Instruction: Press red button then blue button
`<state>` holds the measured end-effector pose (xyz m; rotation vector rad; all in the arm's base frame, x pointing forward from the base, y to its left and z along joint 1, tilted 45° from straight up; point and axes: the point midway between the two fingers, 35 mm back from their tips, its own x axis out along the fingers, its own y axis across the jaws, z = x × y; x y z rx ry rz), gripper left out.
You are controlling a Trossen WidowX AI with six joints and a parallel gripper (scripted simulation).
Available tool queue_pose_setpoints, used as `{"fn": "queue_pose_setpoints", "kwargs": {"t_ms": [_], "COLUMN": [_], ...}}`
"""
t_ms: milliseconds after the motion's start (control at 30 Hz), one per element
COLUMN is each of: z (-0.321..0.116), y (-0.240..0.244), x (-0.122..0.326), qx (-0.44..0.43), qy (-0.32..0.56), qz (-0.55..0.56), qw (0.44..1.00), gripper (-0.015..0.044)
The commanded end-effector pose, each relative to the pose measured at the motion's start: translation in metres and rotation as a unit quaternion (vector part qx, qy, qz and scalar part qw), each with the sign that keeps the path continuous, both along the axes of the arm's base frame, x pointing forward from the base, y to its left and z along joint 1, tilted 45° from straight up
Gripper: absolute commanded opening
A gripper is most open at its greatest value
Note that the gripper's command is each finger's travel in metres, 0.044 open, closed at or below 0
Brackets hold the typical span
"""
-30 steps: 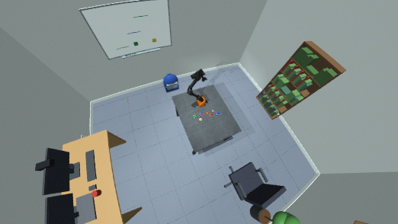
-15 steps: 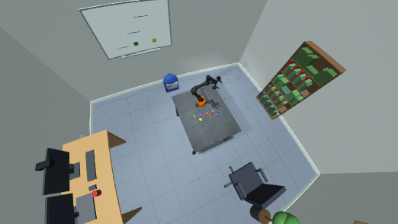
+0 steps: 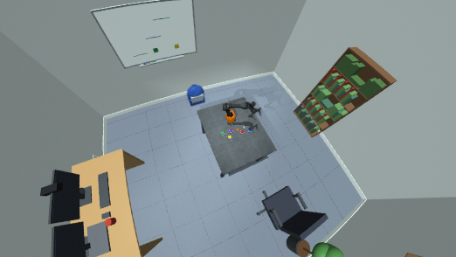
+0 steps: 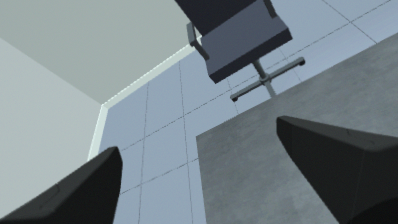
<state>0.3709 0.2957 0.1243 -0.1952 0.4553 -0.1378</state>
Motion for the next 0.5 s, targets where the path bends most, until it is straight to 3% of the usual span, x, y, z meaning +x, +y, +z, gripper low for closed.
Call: {"fn": "queue_pose_setpoints", "kwargs": {"t_ms": [0, 233, 467], "z": [-0.050, -0.116, -0.151], "y": [-0.056, -0.162, -0.259], "x": [0.010, -0.006, -0.064], "qx": [-0.058, -0.130, -0.164], "qy": [0.094, 0.271, 0.456], "qz": [-0.047, -0.147, -0.261], "qw": [0.993, 0.942, 0.835], "gripper": [0.0400, 0.0400, 0.0400]}}
